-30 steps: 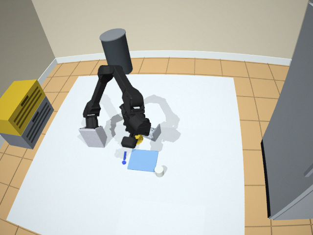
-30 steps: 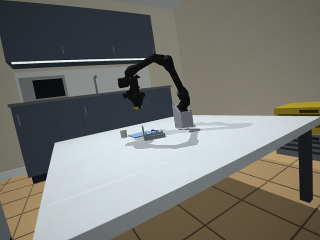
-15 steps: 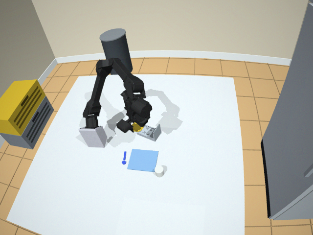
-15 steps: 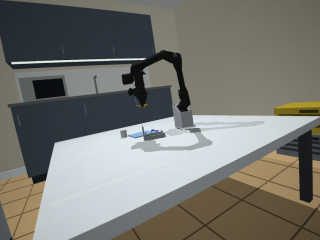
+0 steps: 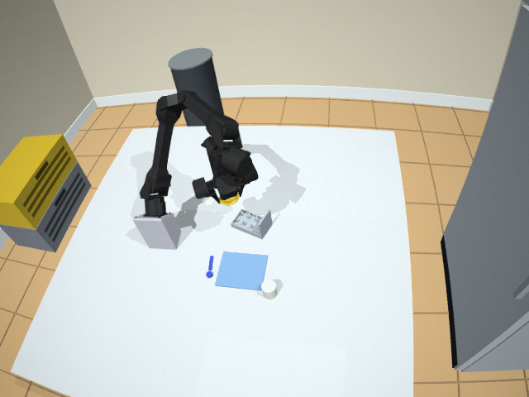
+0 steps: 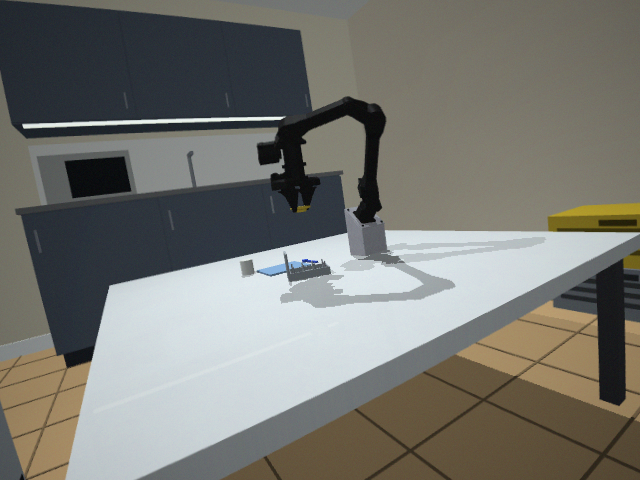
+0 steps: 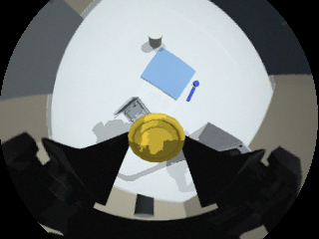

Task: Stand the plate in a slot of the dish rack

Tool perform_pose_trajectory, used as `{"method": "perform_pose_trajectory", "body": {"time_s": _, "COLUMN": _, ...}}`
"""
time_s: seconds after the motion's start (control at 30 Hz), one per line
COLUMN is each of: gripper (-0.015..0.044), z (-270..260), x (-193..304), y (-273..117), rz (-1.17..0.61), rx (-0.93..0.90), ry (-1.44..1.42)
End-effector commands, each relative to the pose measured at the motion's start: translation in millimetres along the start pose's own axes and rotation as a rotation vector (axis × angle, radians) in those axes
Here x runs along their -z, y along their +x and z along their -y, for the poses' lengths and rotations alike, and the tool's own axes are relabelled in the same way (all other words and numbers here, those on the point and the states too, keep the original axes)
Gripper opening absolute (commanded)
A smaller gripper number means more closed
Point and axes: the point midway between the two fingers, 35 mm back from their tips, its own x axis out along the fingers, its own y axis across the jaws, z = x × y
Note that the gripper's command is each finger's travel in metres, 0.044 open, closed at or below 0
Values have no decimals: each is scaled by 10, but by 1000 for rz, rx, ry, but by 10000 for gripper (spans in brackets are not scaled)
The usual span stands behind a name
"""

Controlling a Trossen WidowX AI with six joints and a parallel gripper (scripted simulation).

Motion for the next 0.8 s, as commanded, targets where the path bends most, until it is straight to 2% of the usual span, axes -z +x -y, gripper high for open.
{"method": "perform_pose_trajectory", "body": {"time_s": 0.0, "gripper": 0, "z": -5, "x": 162, "y": -1, "rz": -3, "rx": -4, "ry": 123}}
{"method": "perform_pose_trajectory", "body": {"time_s": 0.77, "gripper": 0, "z": 143, "x": 1011, "y": 102, "rz": -22, "rx": 2, "ry": 856}}
